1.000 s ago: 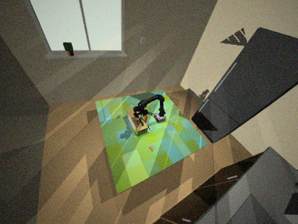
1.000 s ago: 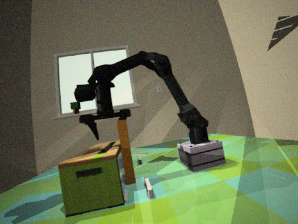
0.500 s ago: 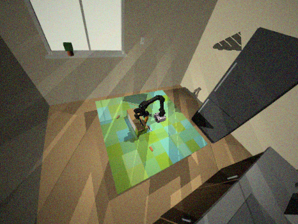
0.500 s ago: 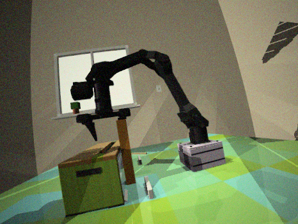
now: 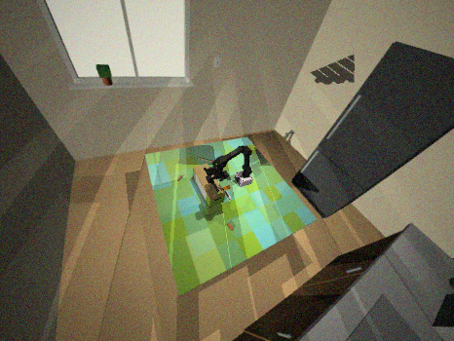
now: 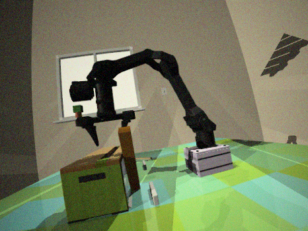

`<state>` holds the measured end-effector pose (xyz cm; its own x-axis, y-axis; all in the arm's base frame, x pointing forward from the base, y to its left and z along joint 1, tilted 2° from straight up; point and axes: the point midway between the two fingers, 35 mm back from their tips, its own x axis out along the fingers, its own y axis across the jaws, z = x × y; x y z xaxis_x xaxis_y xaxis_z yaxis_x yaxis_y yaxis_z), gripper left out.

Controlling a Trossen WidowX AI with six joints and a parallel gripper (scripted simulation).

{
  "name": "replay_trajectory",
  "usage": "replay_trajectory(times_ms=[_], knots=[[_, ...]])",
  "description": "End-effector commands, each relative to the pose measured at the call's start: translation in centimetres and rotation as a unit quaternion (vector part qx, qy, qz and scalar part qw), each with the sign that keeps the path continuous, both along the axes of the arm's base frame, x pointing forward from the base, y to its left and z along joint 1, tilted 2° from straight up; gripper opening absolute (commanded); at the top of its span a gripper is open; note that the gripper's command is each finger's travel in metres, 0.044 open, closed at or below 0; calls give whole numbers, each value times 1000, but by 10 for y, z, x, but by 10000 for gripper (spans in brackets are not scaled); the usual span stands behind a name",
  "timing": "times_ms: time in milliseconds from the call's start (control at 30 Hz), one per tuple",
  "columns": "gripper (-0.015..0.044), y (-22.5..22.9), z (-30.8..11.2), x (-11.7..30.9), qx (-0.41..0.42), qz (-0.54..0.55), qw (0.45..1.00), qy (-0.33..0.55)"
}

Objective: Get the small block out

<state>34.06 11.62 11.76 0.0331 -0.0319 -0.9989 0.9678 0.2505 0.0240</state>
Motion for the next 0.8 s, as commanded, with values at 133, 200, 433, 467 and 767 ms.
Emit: replay_trajectory(times_ms=[133, 200, 433, 467, 767], knots=[[400, 6, 0, -2, 0, 0, 1000, 0], [400, 6, 0, -2, 0, 0, 1000, 0], [400, 6, 0, -2, 0, 0, 1000, 0], [400, 6, 0, -2, -1, 8, 1000, 0], [400, -1, -3, -12, -56, 413, 909, 26]])
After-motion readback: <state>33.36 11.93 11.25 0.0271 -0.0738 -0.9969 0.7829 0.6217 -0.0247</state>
